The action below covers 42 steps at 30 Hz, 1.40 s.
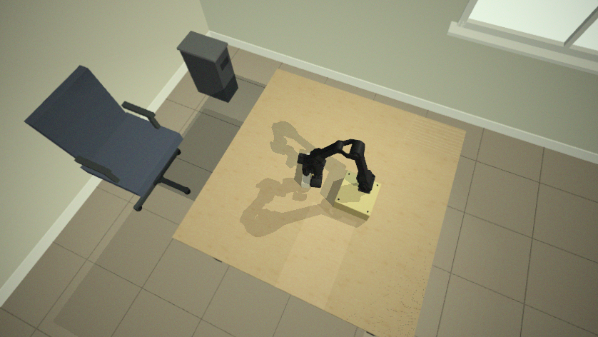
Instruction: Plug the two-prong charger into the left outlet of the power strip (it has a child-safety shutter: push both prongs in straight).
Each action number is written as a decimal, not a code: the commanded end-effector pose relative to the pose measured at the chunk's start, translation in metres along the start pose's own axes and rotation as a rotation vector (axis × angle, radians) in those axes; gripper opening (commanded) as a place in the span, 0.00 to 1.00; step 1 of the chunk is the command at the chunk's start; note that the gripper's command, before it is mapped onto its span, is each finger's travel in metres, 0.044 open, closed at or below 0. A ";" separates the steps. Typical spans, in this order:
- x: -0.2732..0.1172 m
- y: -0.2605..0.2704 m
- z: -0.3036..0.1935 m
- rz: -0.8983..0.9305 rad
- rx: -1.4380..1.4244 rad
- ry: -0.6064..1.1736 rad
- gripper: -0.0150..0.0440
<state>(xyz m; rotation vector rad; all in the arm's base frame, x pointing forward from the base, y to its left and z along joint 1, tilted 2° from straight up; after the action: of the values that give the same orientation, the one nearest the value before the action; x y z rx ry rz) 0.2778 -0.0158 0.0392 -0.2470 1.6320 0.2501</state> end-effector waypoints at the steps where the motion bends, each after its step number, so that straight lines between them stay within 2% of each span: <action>1: 0.000 0.000 0.002 0.005 0.004 0.000 0.25; 42: -0.001 -0.002 0.014 0.005 0.004 -0.001 0.25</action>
<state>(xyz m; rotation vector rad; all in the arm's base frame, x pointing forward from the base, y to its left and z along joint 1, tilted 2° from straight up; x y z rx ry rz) 0.2878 -0.0149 0.0392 -0.2431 1.6423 0.2495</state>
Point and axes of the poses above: the point midway between the two fingers, 35 mm back from their tips, its own x axis out along the fingers, its own y axis across the jaws, z = x × y, the point moved 8 cm from there along -x, back along the fingers, and after that the axes turned 11 degrees about -x, right-handed, at the moved point
